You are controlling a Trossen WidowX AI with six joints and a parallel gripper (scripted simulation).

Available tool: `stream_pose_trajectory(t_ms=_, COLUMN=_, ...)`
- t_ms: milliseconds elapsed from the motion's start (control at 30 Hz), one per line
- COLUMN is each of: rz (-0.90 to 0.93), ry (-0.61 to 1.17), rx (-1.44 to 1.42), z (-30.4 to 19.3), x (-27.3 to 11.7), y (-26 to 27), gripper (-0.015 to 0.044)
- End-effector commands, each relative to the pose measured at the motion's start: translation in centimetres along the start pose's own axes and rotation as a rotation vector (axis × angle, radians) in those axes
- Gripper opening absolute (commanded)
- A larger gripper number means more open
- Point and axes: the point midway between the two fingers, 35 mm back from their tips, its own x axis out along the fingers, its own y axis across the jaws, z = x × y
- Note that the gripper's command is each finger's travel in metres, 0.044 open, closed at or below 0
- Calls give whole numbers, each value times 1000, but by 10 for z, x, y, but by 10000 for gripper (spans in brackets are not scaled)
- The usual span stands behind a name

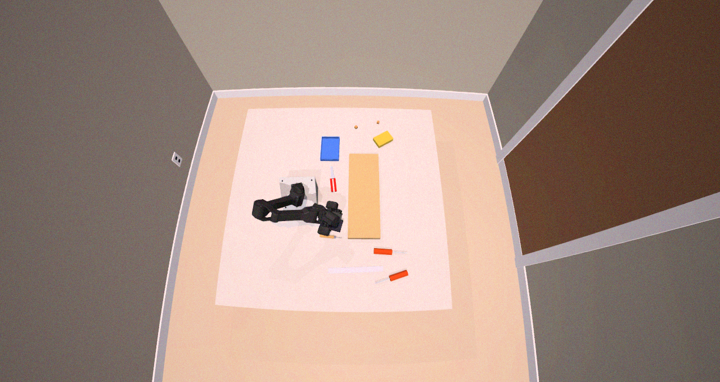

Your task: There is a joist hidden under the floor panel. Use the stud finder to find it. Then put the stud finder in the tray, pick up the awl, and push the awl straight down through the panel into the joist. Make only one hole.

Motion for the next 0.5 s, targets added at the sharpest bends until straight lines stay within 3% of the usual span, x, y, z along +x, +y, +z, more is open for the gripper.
stream_pose_trajectory(t_ms=0, rz=5, ry=5, rx=-12, z=-4, x=7, y=2, gripper=440)
stream_pose_trajectory(t_ms=200, rz=2, ry=3, rx=-14, z=-7, x=13, y=1, gripper=440)
stream_pose_trajectory(t_ms=300, rz=2, ry=3, rx=-14, z=-7, x=13, y=1, gripper=361)
stream_pose_trajectory(t_ms=467, rz=2, ry=3, rx=-14, z=-7, x=13, y=1, gripper=328)
